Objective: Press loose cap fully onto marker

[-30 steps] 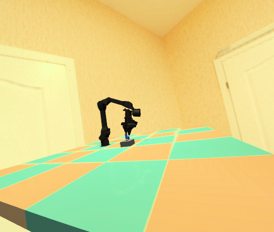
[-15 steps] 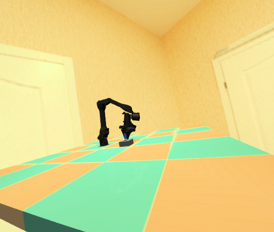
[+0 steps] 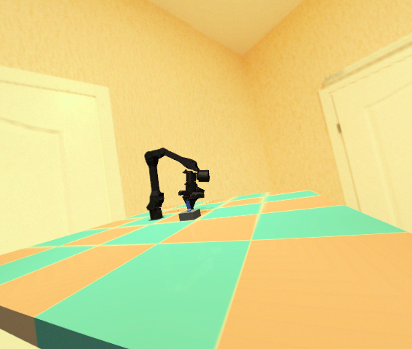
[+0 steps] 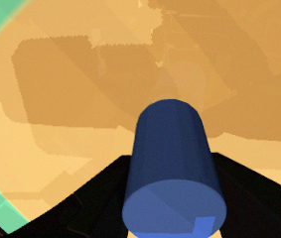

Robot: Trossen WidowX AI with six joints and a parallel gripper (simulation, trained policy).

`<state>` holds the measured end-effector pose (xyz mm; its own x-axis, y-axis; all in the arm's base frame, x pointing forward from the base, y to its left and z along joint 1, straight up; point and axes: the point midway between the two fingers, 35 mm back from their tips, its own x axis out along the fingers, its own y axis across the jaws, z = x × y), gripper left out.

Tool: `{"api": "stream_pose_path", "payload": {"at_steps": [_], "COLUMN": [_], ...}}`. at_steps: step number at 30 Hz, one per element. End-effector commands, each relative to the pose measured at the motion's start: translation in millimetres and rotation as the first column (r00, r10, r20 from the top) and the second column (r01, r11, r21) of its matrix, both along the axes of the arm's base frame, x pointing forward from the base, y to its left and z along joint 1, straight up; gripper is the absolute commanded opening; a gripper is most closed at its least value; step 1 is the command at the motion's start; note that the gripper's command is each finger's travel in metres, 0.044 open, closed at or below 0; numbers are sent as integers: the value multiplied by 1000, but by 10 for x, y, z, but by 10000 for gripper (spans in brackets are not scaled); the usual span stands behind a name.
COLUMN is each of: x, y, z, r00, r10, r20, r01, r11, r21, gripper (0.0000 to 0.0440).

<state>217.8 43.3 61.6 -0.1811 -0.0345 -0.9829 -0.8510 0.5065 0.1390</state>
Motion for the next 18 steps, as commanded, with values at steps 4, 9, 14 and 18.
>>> {"api": "stream_pose_path", "payload": {"at_steps": [4, 9, 14, 18], "x": [130, 224, 305, 369], "y": [-45, -80, -146, -228], "z": [198, 384, 564, 681], "r00": [997, 993, 989, 986], "r10": [13, 10, -1, -17], "r20": [70, 115, 150, 169], "r01": [-13, -10, 0, 16], "r11": [1000, 1000, 1000, 1000], "r21": [-4, 1, 4, 8], "gripper": [76, 69, 70, 69]}}
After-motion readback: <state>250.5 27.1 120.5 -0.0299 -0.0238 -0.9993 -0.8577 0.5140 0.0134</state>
